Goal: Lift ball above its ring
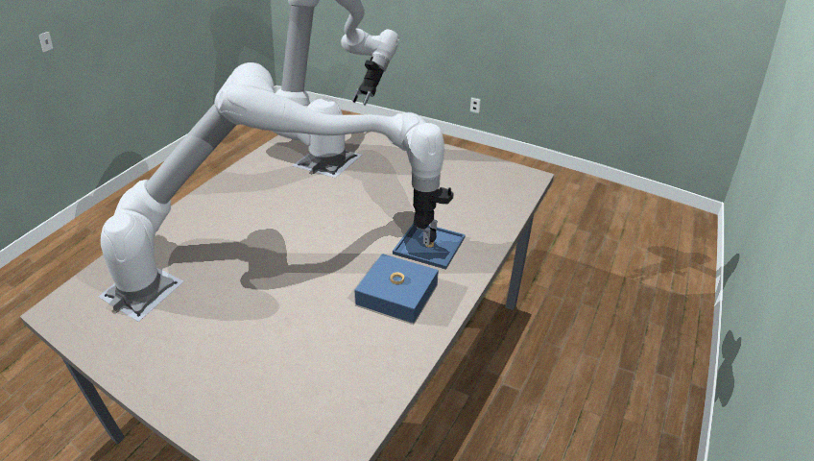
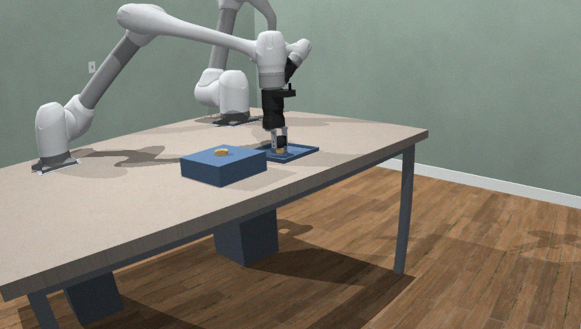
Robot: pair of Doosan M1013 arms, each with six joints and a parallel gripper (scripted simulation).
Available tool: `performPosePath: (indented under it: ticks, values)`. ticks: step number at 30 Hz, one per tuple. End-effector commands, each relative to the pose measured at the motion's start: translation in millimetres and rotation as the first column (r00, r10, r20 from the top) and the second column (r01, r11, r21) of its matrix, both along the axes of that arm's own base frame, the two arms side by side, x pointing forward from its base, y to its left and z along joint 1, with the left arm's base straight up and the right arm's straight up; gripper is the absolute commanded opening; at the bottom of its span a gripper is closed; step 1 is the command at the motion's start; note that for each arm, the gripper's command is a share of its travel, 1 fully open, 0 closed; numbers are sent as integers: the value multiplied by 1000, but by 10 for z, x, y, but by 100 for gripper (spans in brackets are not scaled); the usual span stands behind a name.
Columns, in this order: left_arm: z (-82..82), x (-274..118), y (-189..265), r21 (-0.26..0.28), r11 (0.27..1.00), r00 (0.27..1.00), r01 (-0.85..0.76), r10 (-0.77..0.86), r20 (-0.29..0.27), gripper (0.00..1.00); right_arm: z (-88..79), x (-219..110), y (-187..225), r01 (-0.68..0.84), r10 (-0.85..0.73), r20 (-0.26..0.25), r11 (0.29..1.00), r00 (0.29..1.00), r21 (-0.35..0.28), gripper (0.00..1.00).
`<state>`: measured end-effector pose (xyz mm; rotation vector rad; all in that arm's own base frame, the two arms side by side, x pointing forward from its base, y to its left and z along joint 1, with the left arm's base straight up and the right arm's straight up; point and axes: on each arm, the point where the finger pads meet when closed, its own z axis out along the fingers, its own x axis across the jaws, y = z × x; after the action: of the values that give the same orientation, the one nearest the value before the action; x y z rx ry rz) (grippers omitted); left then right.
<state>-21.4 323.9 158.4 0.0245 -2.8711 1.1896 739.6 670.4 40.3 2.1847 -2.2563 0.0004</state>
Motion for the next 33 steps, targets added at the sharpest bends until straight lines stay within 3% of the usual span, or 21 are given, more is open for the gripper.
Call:
performPosePath:
  ticks: [1, 4, 7, 33]
  values:
    - [4, -1, 3, 1, 1000, 1000, 0, 0, 0, 100, 206, 4, 5, 0, 0, 2, 1000, 1000, 2, 0]
    - [4, -1, 3, 1, 1000, 1000, 0, 0, 0, 100, 557, 3, 4, 0, 0, 2, 1000, 1000, 2, 0]
    - [4, -1, 3, 1, 1000, 1000, 0, 0, 0, 100, 720, 1, 2, 0, 0, 2, 1000, 1000, 2, 0]
    - [4, -1, 3, 1, 1000, 1000, 0, 0, 0, 100, 724, 1, 2, 0, 0, 2, 1000, 1000, 2, 0]
